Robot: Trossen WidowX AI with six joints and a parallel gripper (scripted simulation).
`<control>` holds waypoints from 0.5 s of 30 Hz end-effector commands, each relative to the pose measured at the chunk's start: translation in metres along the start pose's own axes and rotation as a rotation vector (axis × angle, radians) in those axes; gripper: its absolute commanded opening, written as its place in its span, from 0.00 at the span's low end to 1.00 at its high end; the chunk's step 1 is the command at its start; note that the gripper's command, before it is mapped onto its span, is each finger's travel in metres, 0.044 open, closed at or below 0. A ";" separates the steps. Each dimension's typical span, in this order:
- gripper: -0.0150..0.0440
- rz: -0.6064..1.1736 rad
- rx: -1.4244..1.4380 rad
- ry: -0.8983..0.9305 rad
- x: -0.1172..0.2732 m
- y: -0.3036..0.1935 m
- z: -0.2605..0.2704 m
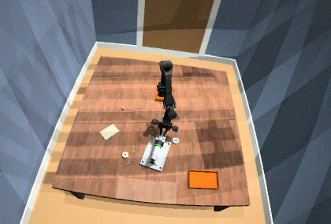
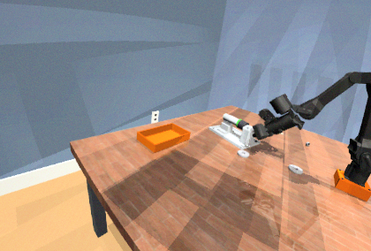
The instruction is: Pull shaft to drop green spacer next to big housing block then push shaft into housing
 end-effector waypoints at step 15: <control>0.25 0.002 0.006 0.001 0.006 -0.006 -0.001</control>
Point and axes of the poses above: the point midway between the two fingers, 35 mm back from their tips, its own x axis back along the fingers, its own z axis across the jaws, y = z × x, the point moved 2 cm from there along x, back along the fingers, and after that the axes turned 2 degrees about -x, right-handed, at the moved point
